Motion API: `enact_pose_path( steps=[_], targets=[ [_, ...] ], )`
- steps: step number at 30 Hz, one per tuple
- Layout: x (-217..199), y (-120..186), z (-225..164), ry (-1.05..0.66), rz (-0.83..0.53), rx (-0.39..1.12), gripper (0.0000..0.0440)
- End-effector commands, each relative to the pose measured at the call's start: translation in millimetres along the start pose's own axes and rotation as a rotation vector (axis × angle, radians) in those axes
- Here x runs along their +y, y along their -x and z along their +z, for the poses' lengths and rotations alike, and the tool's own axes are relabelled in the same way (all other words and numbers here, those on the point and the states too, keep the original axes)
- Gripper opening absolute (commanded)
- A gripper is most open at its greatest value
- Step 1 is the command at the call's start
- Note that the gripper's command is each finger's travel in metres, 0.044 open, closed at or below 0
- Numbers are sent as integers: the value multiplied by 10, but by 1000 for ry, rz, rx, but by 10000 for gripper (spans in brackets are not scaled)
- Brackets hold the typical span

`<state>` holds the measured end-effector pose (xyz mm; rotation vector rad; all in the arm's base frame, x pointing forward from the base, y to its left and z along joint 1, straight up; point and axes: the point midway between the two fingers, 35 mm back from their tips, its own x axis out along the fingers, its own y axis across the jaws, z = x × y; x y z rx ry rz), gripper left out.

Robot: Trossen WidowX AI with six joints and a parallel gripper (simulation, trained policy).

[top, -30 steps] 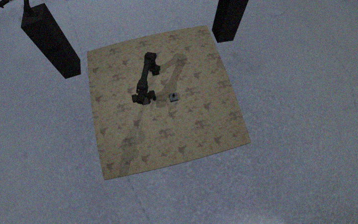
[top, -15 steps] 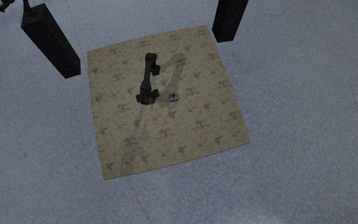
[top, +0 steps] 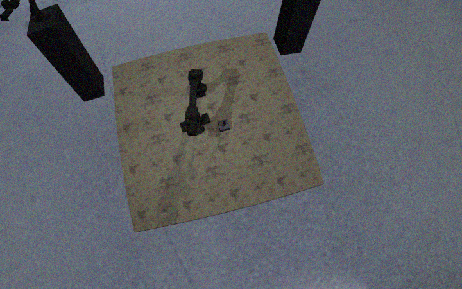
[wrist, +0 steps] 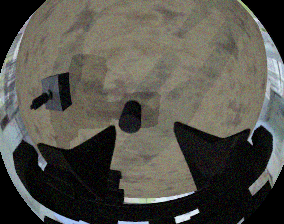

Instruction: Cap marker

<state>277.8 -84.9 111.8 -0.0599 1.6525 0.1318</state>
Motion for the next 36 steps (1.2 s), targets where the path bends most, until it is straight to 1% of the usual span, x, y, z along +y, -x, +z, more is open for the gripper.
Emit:
enact_pose_path(
  steps=[1, 13, 22, 25, 27, 33, 36],
  targets=[
    [58, -62, -30, 13, 19, 26, 307],
    [158, -319, -85, 78, 55, 82, 288],
    [185, -512, -117, 135, 62, 104, 265],
    [184, -549, -126, 152, 54, 106, 250],
    [183, -562, -129, 162, 48, 106, 230],
    [188, -489, -118, 188, 22, 87, 75],
    [189, -394, -77, 205, -1, 64, 56]
  ],
)
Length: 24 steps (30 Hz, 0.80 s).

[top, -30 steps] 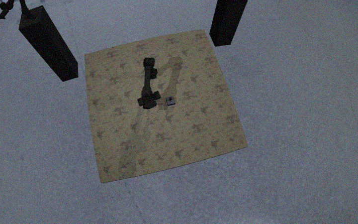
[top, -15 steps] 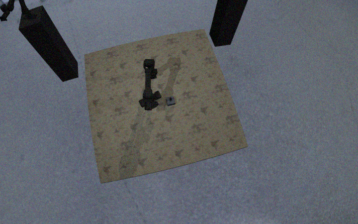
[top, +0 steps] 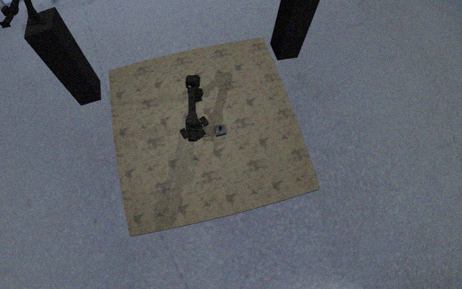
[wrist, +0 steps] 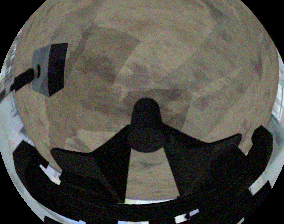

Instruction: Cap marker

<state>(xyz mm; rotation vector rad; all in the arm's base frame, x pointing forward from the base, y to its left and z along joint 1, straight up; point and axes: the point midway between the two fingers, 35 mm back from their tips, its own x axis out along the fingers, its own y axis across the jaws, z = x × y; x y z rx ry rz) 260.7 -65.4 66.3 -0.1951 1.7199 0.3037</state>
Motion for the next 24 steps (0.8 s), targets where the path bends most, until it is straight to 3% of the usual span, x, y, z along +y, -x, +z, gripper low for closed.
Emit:
enact_pose_path(
  steps=[1, 6, 24],
  targets=[
    [-3, 117, 34, 22, -30, -23, 50],
    [36, 289, 90, 52, -59, -53, 21],
    [585, 756, 353, 134, -90, -115, 6]
  ],
)
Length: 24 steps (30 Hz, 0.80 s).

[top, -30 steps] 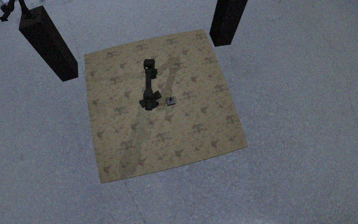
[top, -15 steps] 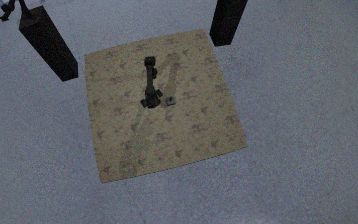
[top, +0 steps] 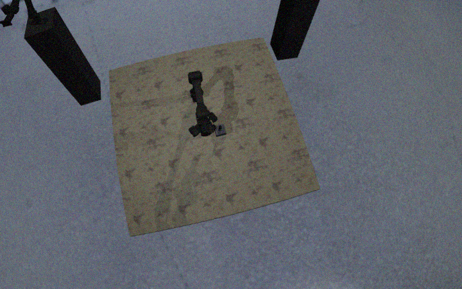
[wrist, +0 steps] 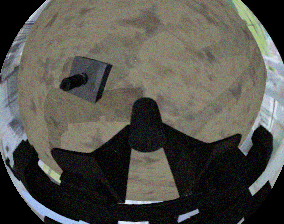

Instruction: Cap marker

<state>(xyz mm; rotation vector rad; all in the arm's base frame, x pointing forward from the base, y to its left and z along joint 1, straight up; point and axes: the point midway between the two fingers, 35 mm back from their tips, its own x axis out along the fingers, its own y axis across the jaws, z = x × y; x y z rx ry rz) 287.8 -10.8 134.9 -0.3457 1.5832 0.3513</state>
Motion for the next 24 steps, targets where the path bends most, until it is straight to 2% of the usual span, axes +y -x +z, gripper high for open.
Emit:
enact_pose_path(
  steps=[1, 24],
  targets=[
    [107, 78, 68, 8, 1, -11, 5],
    [872, 310, 392, 87, 8, -11, 0]
  ],
)
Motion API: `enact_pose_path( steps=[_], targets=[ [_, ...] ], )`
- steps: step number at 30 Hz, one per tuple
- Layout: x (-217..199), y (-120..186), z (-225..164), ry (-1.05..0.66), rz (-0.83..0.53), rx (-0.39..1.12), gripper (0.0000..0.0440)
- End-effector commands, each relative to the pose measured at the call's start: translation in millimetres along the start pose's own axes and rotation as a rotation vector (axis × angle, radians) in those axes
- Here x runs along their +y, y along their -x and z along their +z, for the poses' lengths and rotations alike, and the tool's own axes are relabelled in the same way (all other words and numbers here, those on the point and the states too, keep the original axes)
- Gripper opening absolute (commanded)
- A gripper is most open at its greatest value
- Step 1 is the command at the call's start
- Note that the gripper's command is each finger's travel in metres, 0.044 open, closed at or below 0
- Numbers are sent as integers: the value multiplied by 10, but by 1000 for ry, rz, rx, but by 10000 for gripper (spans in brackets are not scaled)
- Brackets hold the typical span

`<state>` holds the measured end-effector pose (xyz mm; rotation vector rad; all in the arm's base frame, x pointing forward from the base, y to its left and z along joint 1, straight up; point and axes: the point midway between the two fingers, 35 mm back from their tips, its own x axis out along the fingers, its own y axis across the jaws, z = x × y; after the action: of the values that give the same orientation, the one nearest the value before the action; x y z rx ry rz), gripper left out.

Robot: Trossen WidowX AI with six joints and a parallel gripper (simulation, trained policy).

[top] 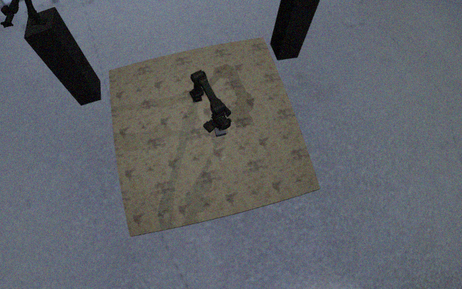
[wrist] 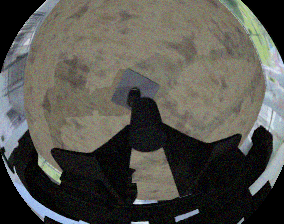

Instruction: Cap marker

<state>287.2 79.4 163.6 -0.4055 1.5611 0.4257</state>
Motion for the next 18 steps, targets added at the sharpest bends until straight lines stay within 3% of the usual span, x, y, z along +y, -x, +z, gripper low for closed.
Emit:
enact_pose_path(
  steps=[1, 18],
  targets=[
    [64, 21, 35, 2, 3, 1, 0],
    [137, -197, 48, 8, 17, 52, 0]
  ],
)
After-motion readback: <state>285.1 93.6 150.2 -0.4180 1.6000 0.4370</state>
